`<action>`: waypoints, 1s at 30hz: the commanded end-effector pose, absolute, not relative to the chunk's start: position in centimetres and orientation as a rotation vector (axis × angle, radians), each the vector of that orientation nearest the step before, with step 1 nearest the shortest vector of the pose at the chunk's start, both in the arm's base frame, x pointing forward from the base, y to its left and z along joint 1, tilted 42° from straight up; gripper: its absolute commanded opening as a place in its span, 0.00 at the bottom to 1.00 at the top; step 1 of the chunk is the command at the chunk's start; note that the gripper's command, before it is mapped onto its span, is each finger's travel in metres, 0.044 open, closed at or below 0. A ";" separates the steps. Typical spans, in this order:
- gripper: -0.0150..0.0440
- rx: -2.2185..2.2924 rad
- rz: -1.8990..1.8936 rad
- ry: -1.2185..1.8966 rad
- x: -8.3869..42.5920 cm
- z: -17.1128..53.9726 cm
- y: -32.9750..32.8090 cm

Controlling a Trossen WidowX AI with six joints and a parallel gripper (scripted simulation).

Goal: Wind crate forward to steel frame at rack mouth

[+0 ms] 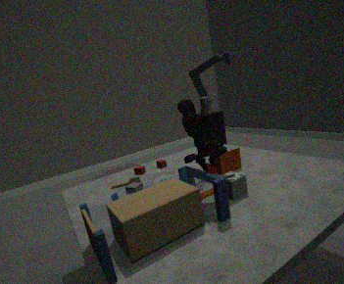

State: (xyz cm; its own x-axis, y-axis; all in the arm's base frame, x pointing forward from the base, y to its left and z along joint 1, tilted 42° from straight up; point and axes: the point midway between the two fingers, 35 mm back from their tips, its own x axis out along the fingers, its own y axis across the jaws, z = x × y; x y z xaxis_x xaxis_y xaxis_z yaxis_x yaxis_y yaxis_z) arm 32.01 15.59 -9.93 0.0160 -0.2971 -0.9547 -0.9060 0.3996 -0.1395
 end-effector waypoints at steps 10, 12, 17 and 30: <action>0.25 -1.107 0.675 1.520 32.6 -11.4 17.0; 0.25 -1.107 0.675 1.520 32.6 -11.5 17.2; 0.25 -1.107 0.676 1.519 32.7 -11.9 17.6; 0.25 -1.106 0.676 1.518 32.8 -12.9 18.9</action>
